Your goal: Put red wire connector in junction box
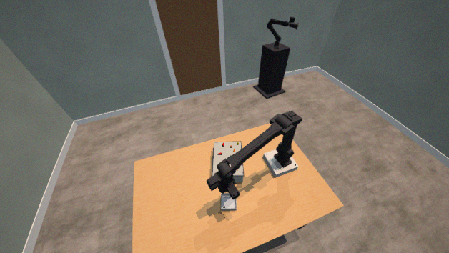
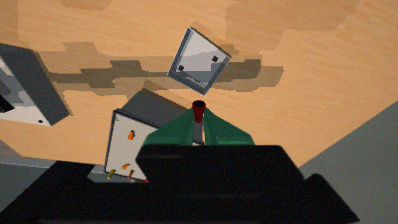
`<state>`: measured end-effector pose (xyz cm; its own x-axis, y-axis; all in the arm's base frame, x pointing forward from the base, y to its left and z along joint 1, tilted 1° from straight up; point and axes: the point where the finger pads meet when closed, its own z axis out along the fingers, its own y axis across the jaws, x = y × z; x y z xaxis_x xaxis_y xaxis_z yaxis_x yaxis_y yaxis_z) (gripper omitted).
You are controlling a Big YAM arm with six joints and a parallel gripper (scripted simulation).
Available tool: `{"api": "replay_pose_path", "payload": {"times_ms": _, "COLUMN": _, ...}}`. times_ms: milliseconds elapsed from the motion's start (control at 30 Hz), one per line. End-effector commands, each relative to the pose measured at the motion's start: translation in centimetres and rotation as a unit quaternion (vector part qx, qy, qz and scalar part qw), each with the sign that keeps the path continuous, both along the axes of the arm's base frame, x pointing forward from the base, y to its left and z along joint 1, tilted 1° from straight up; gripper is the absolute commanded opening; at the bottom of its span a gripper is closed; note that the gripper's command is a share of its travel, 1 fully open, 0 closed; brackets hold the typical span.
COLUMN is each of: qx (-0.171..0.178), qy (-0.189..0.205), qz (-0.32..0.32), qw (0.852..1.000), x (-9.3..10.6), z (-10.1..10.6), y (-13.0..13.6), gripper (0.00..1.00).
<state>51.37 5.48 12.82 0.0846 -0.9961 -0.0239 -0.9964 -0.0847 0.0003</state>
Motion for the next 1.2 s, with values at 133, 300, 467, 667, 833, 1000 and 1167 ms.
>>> {"api": "replay_pose_path", "payload": {"times_ms": 133, "qx": -0.001, "qy": 0.003, "qz": -0.01, "qw": 1.0, "x": 0.6, "z": 0.0, "y": -0.4, "gripper": 0.1}}
{"api": "replay_pose_path", "payload": {"times_ms": 300, "qx": -0.002, "qy": 0.005, "qz": -0.008, "qw": 1.0, "x": 0.3, "z": -1.0, "y": -0.2, "gripper": 0.1}}
{"api": "replay_pose_path", "payload": {"times_ms": 467, "qx": -0.002, "qy": 0.005, "qz": -0.007, "qw": 1.0, "x": 0.2, "z": -2.1, "y": 0.0, "gripper": 0.1}}
{"api": "replay_pose_path", "payload": {"times_ms": 667, "qx": -0.002, "qy": 0.005, "qz": -0.006, "qw": 1.0, "x": 0.1, "z": -3.1, "y": 0.1, "gripper": 0.1}}
{"api": "replay_pose_path", "payload": {"times_ms": 833, "qx": -0.002, "qy": 0.005, "qz": -0.005, "qw": 1.0, "x": 0.1, "z": -4.6, "y": 0.2, "gripper": 0.1}}
{"api": "replay_pose_path", "payload": {"times_ms": 1000, "qx": -0.002, "qy": 0.005, "qz": -0.004, "qw": 1.0, "x": 0.0, "z": -6.3, "y": 0.4, "gripper": 0.1}}
{"api": "replay_pose_path", "payload": {"times_ms": 1167, "qx": -0.002, "qy": 0.005, "qz": -0.003, "qw": 1.0, "x": -0.1, "z": -8.2, "y": 0.5, "gripper": 0.1}}
